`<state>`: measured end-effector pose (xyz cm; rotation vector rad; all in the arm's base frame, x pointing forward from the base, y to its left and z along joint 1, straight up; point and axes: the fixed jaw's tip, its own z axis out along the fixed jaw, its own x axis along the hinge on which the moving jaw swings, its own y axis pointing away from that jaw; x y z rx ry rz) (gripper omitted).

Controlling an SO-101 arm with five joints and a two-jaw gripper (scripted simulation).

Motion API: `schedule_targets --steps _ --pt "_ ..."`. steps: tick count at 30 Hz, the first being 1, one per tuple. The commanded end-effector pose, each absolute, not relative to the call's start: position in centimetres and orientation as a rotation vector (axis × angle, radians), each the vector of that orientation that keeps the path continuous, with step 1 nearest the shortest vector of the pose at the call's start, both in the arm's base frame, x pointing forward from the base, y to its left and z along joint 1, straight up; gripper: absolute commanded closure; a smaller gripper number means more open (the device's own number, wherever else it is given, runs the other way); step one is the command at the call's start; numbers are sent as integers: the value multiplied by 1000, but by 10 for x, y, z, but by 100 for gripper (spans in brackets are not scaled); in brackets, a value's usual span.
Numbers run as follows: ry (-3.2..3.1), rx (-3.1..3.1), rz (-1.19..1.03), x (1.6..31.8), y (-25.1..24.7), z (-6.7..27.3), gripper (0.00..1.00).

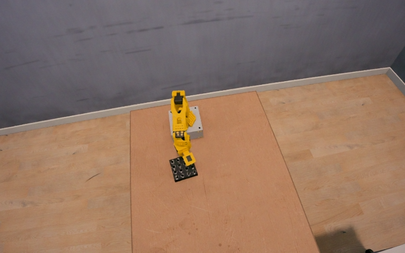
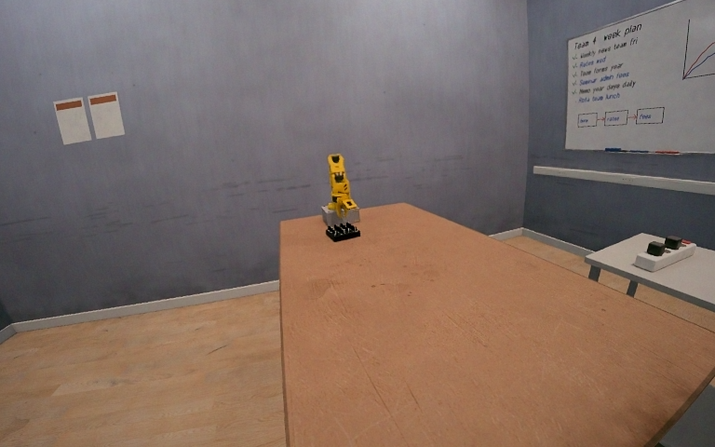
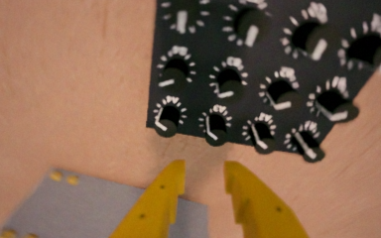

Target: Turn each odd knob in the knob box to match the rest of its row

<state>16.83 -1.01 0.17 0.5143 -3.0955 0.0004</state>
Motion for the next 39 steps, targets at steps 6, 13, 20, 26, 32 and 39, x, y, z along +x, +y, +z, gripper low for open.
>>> schedule_targets --steps 6,13,20,26,32,39 --pt "-3141 -84 0 169 -13 1 91" --pt "-3108 -458 0 171 -15 1 91" --pt "-3044 -778 0 172 -17 1 91" --pt "-3012 -895 0 173 -18 1 90" --pt "-2983 -986 0 173 -19 1 90" --pt "-2976 -1006 0 173 -19 1 90"
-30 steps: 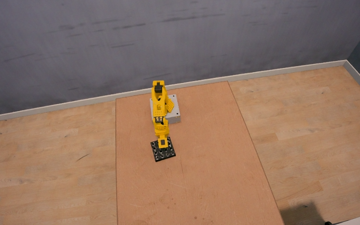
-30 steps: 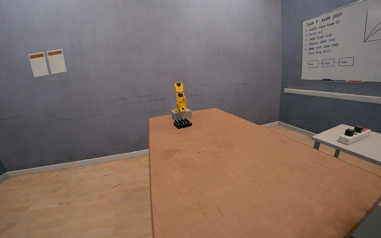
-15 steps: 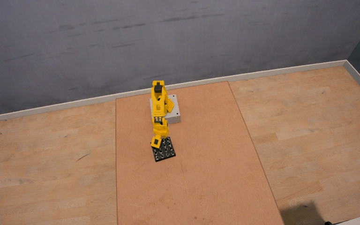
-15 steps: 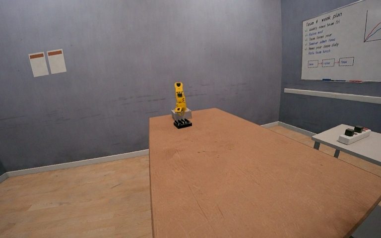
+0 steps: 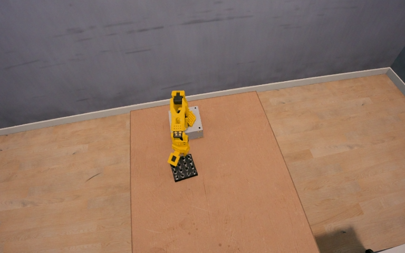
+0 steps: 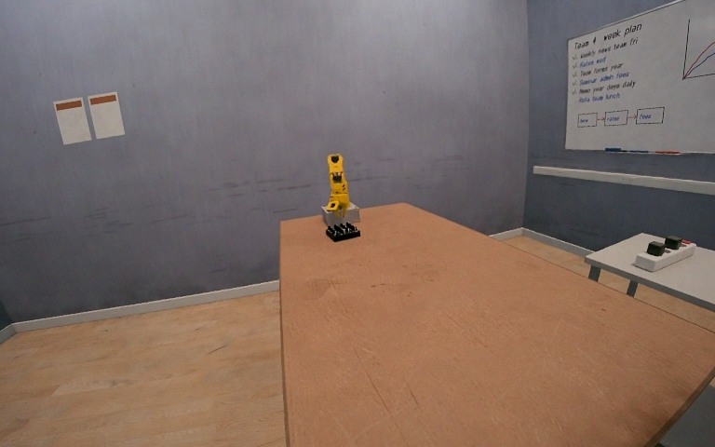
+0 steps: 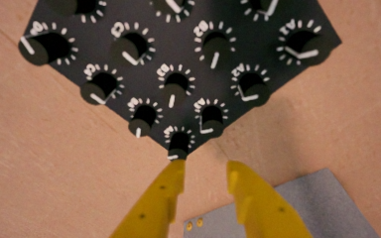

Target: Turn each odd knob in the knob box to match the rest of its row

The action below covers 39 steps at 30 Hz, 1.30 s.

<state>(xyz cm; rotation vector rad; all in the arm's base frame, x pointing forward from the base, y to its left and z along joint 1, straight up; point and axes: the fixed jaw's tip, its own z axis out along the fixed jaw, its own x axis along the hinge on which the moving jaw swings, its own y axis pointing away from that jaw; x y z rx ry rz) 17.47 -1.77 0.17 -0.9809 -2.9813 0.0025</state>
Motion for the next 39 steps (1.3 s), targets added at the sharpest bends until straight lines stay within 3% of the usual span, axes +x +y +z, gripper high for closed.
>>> schedule_targets --steps 1,9,27,39 --pt "-2976 -1006 0 173 -19 1 90" --pt "-2976 -1006 0 182 -20 3 90" --pt "-2976 -1006 0 249 -30 3 90" --pt "-2976 -1006 0 255 -31 1 90"
